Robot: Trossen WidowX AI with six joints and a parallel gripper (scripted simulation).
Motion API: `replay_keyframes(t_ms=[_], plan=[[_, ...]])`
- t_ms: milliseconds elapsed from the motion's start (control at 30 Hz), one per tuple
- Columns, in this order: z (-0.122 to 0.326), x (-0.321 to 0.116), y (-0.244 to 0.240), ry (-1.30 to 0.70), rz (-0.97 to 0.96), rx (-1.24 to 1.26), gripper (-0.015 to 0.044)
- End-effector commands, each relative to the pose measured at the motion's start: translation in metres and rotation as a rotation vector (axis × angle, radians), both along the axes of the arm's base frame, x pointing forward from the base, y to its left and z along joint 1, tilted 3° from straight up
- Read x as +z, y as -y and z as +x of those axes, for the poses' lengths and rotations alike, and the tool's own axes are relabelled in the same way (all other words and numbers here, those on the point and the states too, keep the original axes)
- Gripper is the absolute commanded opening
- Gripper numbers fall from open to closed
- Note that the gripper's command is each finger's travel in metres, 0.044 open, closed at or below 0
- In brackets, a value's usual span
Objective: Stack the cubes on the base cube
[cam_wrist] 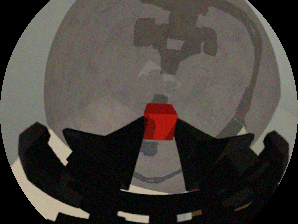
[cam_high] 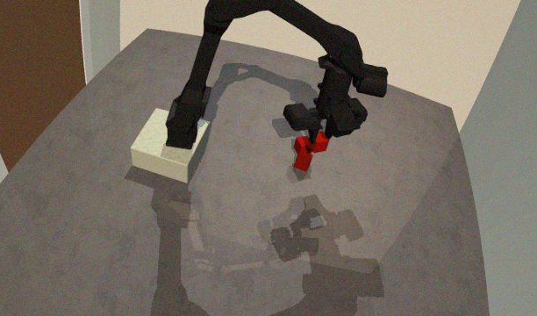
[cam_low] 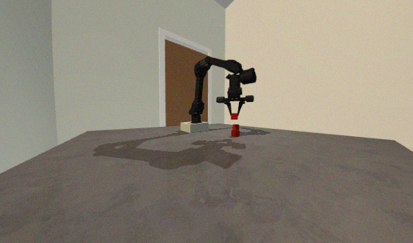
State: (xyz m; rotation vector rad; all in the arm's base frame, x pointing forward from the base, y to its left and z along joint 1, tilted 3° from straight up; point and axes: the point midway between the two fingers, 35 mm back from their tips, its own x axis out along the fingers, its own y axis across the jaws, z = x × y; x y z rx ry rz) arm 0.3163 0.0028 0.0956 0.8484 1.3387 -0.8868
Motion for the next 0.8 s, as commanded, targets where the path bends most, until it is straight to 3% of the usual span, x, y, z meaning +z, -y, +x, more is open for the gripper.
replay_keyframes(t_ms=[0, 767], plan=[[-0.003, -0.002, -0.008, -0.002, -0.006, -0.017, 0.0105], [-0.006, -0.034, -0.017, -0.001, -0.007, -0.034, 0.0105]])
